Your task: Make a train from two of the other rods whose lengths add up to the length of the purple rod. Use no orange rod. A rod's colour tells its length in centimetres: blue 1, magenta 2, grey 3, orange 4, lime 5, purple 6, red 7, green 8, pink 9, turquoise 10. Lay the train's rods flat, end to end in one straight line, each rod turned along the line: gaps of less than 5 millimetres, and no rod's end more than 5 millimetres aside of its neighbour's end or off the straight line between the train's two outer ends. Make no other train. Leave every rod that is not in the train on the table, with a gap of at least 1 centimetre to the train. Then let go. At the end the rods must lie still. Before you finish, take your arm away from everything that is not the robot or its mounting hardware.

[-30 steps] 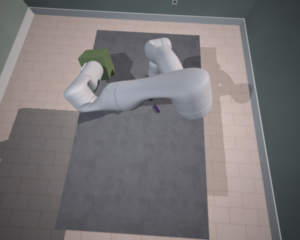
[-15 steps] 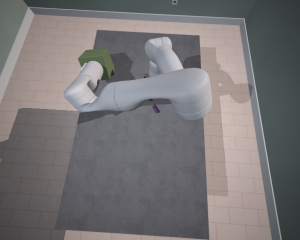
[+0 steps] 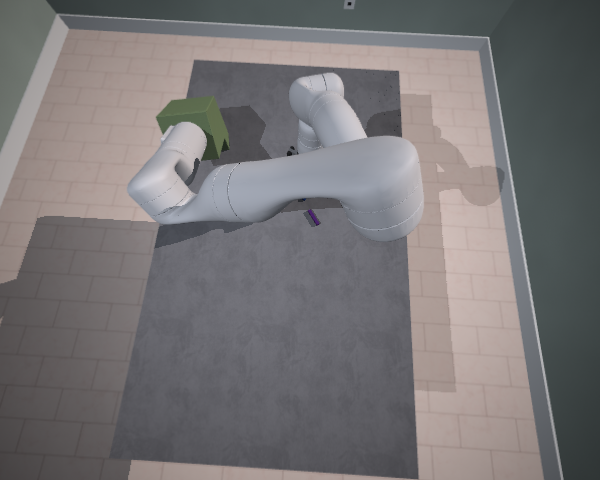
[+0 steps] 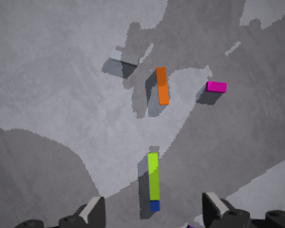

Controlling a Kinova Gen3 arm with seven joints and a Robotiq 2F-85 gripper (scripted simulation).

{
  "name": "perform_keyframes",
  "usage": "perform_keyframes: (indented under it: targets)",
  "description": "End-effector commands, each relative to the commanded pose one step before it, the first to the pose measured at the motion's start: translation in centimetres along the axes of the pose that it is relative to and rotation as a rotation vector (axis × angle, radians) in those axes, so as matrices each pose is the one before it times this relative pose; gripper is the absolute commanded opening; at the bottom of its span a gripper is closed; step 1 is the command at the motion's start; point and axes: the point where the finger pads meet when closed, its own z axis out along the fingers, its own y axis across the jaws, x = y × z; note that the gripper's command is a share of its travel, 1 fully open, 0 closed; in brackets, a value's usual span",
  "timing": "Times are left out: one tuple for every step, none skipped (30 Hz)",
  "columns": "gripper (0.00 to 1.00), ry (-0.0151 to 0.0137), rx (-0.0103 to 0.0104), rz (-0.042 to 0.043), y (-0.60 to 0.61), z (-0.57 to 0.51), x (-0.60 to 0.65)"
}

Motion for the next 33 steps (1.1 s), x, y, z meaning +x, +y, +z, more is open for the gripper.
perform_keyframes:
  targets:
    - [1.0, 0.00449, -0.00286, 0.00064, 0.087, -0.593, 0.13]
    - [1.0, 0.00001, 0.00002, -0.00002, -0.001, -0.289, 0.0]
    - [1.0, 0.0, -0.00002, 0.00002, 0.001, -0.342, 0.0]
    - [1.0, 0.0, 0.0, 0.0, 0.0, -0.391, 0.0]
    - [1.0, 0.0, 0.0, 0.0, 0.0, 0.0, 0.0]
    - [1.0, 0.0, 0.0, 0.0, 0.0, 0.0, 0.0]
    - [1.0, 0.0, 0.0, 0.0, 0.0, -0.435, 0.0]
    - [1.0, 0.0, 0.0, 0.0, 0.0, -0.474, 0.0]
    - [1.0, 0.0, 0.0, 0.0, 0.0, -0.506, 0.0]
    - [1.0, 0.0, 0.0, 0.0, 0.0, -0.531, 0.0]
    - [1.0, 0.0, 0.0, 0.0, 0.0, -0.548, 0.0]
    - [1.0, 0.0, 0.0, 0.0, 0.0, -0.555, 0.0]
    - [1.0, 0.0, 0.0, 0.0, 0.0, -0.553, 0.0]
    - [1.0, 0.0, 0.0, 0.0, 0.0, -0.542, 0.0]
    - [1.0, 0.0, 0.0, 0.0, 0.0, -0.52, 0.0]
    - [1.0, 0.0, 0.0, 0.0, 0.0, -0.489, 0.0]
    - [1.0, 0.0, 0.0, 0.0, 0.0, -0.449, 0.0]
    - [1.0, 0.0, -0.00001, 0.0, 0.0, -0.401, 0.0]
    - [1.0, 0.0, 0.00001, 0.0, 0.0, -0.346, 0.0]
    - [1.0, 0.0, 0.0, 0.0, 0.0, -0.286, 0.0]
    - [1.0, 0.0, 0.0, 0.0, 0.0, -0.225, 0.0]
    - [1.0, 0.0, 0.0, 0.0, 0.0, 0.0, 0.0]
    - [1.0, 0.0, 0.0, 0.0, 0.0, 0.0, 0.0]
    - [1.0, 0.0, 0.0, 0.0, 0.0, -0.164, 0.0]
    - [1.0, 0.0, 0.00001, -0.00001, 0.0, -0.108, 0.0]
    - [1.0, 0.0, 0.00001, -0.00001, 0.0, -0.06, 0.0]
    - [1.0, 0.0, 0.0, 0.0, 0.0, -0.024, 0.0]
    - [1.0, 0.0, 0.0, 0.0, 0.0, -0.004, 0.0]
    - [1.0, 0.0, 0.0, 0.0, 0.0, 0.0, 0.0]
    - [1.0, 0.0, 0.0, 0.0, 0.0, 0.0, 0.0]
    - [1.0, 0.0, 0.0, 0.0, 0.0, 0.0, 0.0]
    - [1.0, 0.0, 0.0, 0.0, 0.0, 0.0, 0.0]
    - [1.0, 0.0, 0.0, 0.0, 0.0, 0.0, 0.0]
